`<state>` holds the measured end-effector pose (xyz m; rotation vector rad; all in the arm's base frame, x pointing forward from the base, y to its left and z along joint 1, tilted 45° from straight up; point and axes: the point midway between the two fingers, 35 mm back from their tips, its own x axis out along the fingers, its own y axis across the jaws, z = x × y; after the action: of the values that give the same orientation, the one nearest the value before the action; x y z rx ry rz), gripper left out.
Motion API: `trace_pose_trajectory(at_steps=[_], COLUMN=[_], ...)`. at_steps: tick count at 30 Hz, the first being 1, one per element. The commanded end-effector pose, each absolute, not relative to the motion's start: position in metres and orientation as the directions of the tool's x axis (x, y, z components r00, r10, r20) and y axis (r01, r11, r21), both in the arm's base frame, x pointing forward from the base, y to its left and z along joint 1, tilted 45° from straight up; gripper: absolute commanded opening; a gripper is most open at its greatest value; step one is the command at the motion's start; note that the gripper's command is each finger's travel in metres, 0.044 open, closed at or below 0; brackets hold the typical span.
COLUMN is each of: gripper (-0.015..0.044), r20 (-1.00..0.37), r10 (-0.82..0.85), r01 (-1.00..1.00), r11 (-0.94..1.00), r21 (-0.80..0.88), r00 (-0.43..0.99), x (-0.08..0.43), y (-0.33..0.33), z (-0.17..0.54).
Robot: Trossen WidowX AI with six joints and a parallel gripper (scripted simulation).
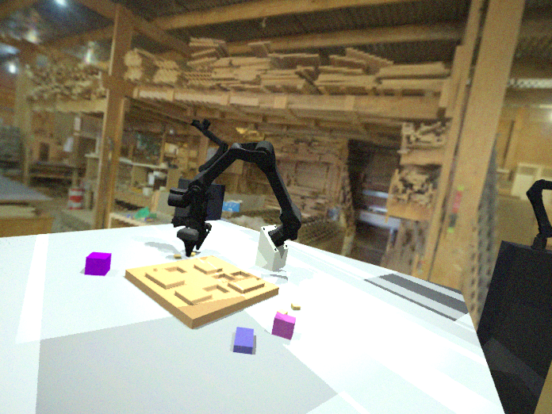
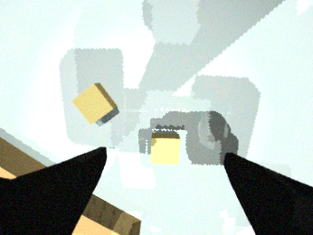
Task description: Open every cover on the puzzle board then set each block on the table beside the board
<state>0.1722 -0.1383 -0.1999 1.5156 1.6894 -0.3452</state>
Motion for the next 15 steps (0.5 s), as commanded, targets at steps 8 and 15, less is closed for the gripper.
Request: trace_pose_trajectory(at_steps=[8, 15], gripper=[0.0440, 0.0440], r20=[-0.724, -0.723], r10=[0.686, 0.688], r01=[0.918, 0.920], r11=[0.241, 0.239], r21=[0.313, 0.312], r00=[0.067, 0.066], x=[0.172, 0.169], y=[-0.168, -0.182], z=[-0.175, -0.158])
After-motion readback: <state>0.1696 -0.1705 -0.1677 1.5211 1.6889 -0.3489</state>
